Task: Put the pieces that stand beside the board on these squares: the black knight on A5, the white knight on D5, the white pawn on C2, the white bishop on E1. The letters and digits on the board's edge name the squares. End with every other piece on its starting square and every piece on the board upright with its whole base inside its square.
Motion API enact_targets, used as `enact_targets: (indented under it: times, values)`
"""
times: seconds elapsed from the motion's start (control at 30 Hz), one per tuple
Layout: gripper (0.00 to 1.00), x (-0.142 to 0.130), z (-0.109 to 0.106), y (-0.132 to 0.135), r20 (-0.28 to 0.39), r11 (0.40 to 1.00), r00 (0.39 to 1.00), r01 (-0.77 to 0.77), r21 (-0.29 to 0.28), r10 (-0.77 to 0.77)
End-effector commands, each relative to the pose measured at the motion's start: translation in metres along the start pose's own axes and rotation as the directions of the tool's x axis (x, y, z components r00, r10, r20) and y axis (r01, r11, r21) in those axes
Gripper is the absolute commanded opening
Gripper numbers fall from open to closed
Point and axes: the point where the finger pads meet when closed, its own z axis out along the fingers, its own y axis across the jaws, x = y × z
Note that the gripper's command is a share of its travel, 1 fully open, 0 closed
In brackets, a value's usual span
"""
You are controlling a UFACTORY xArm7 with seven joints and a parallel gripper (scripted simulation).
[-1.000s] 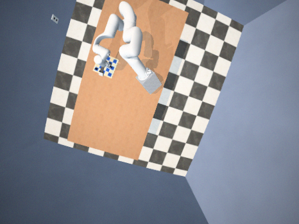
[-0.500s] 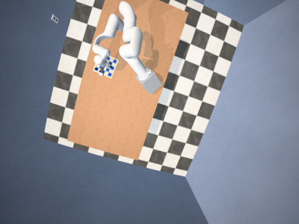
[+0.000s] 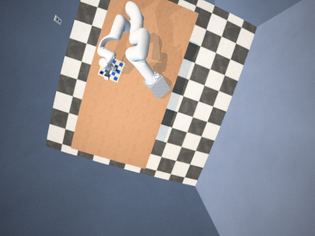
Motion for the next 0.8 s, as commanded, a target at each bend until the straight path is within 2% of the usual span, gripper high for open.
enact_targets:
  times: [0.0, 0.07, 0.1, 0.17, 0.2, 0.77]
  values:
    - [0.21, 0.0005, -0.0007, 0.0003, -0.001, 1.0, 1.0, 0.001, -0.002, -0.001]
    - [0.21, 0.0005, -0.0007, 0.0003, -0.001, 1.0, 1.0, 0.001, -0.002, -0.001]
    - [0.27, 0.0005, -0.0007, 0.0003, -0.001, 1.0, 1.0, 0.001, -0.002, -0.001]
    - [0.27, 0.0005, -0.0007, 0.0003, -0.001, 1.0, 1.0, 0.001, -0.002, -0.001]
    - [0.34, 0.0005, -0.0007, 0.0003, -0.001, 1.0, 1.0, 0.001, -0.002, -0.001]
    - [0.34, 0.0006, -0.0032, 0.0003, -0.001, 1.0, 1.0, 0.001, -0.002, -0.001]
